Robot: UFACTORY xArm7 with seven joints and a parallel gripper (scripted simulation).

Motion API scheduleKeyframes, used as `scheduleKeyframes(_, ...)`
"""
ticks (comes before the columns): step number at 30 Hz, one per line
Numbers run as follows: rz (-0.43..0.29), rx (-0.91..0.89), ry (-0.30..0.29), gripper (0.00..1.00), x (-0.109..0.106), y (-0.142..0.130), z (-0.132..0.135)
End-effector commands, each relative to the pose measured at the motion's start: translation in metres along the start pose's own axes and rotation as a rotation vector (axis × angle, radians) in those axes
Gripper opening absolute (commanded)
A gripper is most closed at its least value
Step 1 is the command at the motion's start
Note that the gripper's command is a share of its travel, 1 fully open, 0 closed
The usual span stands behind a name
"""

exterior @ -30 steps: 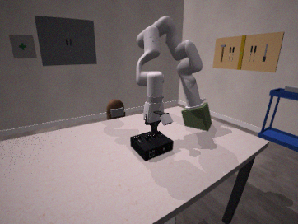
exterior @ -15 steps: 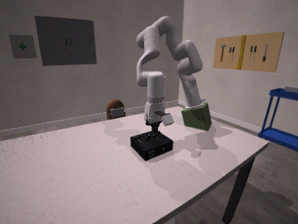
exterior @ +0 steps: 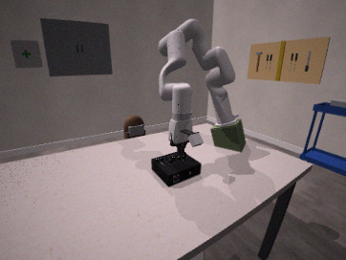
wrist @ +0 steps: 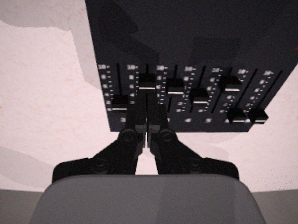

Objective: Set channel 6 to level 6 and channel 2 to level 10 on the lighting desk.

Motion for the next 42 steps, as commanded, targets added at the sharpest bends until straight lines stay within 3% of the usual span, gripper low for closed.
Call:
scheduleKeyframes(1, 0.001, 0.0, -0.004, 0.0, -0.0011, 0.0032, 0.0018)
scheduleKeyframes(42, 0.001, 0.0, -0.004, 0.0, -0.0011, 0.01, 0.0028)
Point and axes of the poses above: the point where the finger pads meet when closed, its own x axis out along the fingers, its own z axis across the jaws, y = z × x, the point moved 1 cm from there along -x, back along the fingers, and after that the axes turned 9 degrees about -x, right-handed, at the moved point
